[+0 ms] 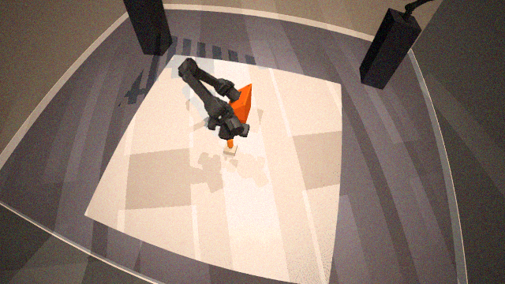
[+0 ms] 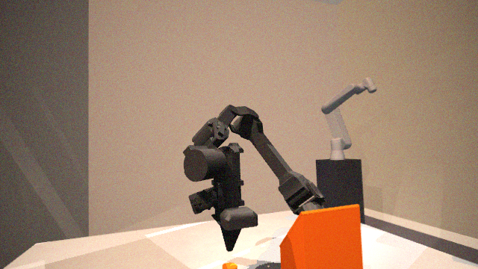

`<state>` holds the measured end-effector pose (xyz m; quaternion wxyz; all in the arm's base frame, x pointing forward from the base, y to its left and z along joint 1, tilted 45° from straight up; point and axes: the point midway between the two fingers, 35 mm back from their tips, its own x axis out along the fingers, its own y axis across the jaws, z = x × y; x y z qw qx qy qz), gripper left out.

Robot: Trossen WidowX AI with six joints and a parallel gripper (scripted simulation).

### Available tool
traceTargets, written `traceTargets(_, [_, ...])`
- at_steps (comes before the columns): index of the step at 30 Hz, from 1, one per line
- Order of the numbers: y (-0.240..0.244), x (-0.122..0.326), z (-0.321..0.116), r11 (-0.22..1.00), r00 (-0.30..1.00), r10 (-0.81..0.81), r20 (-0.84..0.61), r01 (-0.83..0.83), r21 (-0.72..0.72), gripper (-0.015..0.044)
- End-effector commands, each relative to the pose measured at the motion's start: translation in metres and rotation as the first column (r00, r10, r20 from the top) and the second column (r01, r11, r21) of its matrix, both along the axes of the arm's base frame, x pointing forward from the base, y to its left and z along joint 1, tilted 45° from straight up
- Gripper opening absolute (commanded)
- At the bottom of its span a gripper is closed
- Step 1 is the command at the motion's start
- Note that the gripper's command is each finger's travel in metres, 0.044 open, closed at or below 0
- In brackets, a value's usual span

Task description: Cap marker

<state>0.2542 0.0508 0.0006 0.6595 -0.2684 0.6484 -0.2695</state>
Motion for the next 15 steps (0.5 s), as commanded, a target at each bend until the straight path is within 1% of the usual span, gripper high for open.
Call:
traceTargets(1, [-0.001,0.0,-0.001,1.0,1.0,0.003,-0.002,-0.003,-0.001,0.0])
traceTargets(15, [-0.015,0.001,-0.015,1.0,1.0,0.003,-0.001,-0.003,-0.001,0.0])
